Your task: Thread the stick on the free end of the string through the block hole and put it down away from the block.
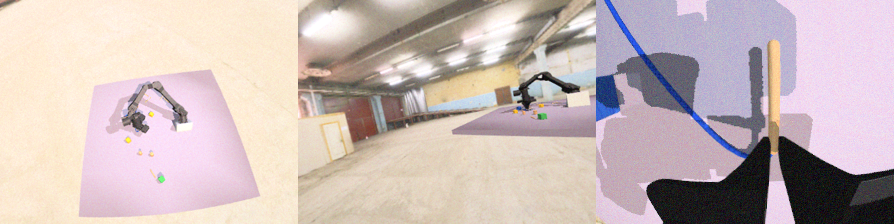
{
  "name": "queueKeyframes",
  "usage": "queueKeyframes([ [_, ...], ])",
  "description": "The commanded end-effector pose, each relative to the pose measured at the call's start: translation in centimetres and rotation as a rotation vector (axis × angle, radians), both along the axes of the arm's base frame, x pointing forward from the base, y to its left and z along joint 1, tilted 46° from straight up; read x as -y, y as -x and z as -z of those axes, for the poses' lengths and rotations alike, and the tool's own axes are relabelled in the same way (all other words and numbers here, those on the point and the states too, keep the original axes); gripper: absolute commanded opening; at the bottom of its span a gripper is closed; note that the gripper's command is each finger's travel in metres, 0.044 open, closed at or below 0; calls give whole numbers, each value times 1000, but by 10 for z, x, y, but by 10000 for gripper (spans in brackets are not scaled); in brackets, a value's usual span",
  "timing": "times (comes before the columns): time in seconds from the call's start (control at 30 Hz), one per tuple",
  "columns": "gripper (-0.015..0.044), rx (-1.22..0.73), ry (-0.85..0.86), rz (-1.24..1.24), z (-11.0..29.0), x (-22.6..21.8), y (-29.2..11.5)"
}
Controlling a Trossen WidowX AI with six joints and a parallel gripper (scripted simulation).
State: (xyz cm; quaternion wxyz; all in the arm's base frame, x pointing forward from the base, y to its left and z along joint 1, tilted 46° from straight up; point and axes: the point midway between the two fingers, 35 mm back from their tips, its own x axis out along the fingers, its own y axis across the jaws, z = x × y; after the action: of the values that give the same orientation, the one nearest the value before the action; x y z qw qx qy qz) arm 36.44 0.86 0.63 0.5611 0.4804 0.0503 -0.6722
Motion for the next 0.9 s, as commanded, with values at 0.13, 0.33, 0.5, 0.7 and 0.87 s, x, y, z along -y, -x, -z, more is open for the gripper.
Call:
queueKeyframes([
  [0.13,0,6,1,-3,-4,4,3],
  [0.33,0,6,1,-3,-9,8,7],
  [0.5,0,5,0,-4,-13,13,10],
  [0.7,0,5,0,-4,-18,17,15],
  [0.87,0,5,0,-4,-21,22,18],
])
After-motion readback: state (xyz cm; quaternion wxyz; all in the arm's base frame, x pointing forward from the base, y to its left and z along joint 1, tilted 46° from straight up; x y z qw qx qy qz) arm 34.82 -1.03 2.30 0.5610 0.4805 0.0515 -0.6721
